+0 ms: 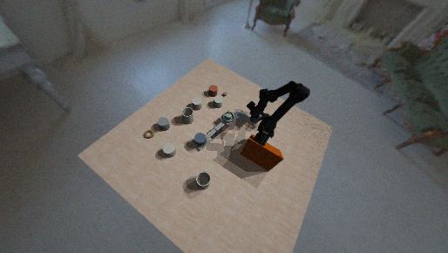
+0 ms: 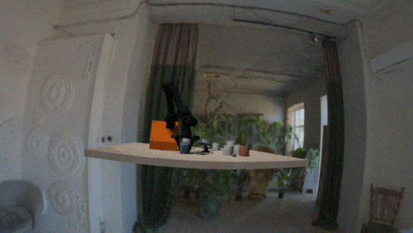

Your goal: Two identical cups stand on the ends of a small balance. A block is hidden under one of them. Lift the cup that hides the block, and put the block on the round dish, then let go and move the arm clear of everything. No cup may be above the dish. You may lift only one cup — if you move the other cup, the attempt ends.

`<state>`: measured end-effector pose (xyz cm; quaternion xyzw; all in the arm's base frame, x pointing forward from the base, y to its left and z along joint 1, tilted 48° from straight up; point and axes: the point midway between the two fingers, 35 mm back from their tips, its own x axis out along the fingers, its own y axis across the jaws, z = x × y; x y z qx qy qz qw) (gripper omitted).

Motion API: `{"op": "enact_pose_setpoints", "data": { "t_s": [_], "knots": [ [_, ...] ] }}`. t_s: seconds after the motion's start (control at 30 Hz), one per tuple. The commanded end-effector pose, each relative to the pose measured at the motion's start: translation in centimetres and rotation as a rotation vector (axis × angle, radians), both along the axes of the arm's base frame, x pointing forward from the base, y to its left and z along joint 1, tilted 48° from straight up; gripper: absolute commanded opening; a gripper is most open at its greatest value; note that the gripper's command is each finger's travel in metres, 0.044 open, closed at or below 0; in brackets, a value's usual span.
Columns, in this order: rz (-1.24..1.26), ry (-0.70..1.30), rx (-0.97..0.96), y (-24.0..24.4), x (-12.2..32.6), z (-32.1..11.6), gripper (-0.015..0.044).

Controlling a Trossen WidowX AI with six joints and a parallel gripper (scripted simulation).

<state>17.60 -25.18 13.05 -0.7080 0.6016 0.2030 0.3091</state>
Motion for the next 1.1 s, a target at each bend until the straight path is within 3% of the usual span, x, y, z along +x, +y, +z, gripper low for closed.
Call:
{"op": "enact_pose_setpoints", "data": {
  "t_s": [0.0, 0.13, 0.27, 0.43, 0.67, 1.07],
  "knots": [
    [-0.001, 0.0, 0.001, 0.0, 0.0, 0.0, 0.0341],
    [0.0, 0.0, 0.002, 0.6, -0.1, 0.6, 0.044],
    [0.005, -0.003, 0.003, 3.8, -0.9, 3.4, 0.044],
    [0.005, -0.003, 0.003, 3.9, -1.0, 3.6, 0.044],
    [-0.031, -0.111, 0.04, 4.0, -0.6, 4.8, 0.026],
    [-0.206, -0.284, 0.13, 5.0, 1.2, 4.0, 0.026]
  ]
}}
